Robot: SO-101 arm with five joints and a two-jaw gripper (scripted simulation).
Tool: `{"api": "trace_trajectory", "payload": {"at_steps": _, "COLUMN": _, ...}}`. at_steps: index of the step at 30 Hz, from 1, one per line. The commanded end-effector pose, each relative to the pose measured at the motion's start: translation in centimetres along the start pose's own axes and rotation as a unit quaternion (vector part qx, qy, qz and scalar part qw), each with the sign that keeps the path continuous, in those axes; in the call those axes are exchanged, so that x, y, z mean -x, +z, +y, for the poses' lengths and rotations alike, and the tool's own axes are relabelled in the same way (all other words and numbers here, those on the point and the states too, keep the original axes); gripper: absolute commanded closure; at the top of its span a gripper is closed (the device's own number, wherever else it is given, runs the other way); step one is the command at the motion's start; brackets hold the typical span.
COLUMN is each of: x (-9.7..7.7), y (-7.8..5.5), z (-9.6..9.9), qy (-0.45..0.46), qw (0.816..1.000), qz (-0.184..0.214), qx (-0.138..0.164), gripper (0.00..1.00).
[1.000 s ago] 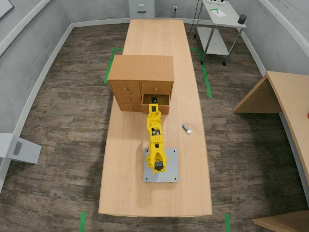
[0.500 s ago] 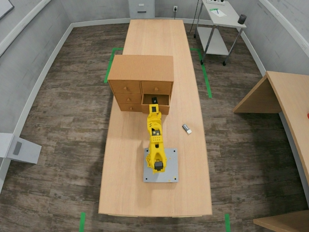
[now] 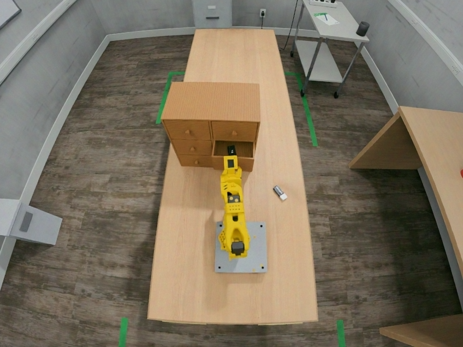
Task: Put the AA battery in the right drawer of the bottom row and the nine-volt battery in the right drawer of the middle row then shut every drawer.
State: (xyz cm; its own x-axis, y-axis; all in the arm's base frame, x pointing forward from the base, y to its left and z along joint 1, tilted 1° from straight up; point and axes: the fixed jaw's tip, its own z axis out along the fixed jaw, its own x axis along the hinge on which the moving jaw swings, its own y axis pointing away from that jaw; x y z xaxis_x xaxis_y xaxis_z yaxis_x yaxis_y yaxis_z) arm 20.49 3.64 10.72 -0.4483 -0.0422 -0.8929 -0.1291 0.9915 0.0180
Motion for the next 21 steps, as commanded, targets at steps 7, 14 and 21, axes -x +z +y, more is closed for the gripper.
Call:
{"api": "trace_trajectory", "payload": {"at_steps": 7, "x": -0.46, "y": 0.14, "z": -0.19, "qy": 0.000, "qw": 1.000, "qz": 0.006, "qx": -0.004, "gripper": 0.84}}
{"api": "trace_trajectory", "payload": {"at_steps": 14, "x": -0.46, "y": 0.14, "z": -0.19, "qy": 0.000, "qw": 1.000, "qz": 0.006, "qx": -0.004, "gripper": 0.89}}
{"api": "trace_trajectory", "payload": {"at_steps": 21, "x": -0.46, "y": 0.14, "z": -0.19, "qy": 0.000, "qw": 1.000, "qz": 0.006, "qx": -0.004, "gripper": 0.92}}
